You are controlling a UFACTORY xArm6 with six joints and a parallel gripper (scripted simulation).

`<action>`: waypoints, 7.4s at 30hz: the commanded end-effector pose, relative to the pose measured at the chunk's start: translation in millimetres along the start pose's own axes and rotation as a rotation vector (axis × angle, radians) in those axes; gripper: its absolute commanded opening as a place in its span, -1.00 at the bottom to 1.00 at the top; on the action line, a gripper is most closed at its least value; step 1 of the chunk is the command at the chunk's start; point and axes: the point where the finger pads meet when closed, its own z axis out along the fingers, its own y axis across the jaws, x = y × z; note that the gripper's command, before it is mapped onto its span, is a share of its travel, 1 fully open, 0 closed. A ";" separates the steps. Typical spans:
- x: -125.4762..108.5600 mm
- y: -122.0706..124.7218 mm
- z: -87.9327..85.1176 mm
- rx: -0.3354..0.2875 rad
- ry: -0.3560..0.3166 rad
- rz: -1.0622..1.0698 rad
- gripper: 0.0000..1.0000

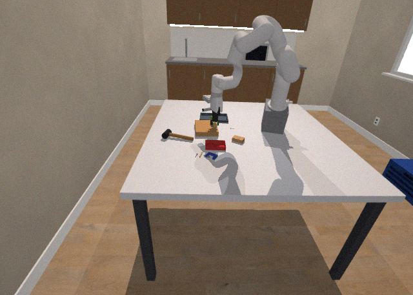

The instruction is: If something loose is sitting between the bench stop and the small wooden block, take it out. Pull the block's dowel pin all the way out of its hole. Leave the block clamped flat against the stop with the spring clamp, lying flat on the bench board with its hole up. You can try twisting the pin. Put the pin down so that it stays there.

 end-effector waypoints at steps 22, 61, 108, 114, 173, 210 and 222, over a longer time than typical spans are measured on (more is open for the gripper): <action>1.9 0.6 -1.7 -0.005 -0.005 0.421 -1.00; 1.9 0.6 -2.3 -0.006 -0.004 0.953 -1.00; 1.9 0.6 -3.4 -0.005 -0.005 0.584 -1.00; 1.9 0.6 -3.5 -0.005 -0.005 0.510 -1.00; 1.9 0.6 -4.0 -0.003 -0.006 -0.059 -1.00; 1.9 0.6 -4.5 -0.002 -0.006 -0.315 -1.00; 1.9 0.6 -4.9 -0.002 -0.006 -0.290 -1.00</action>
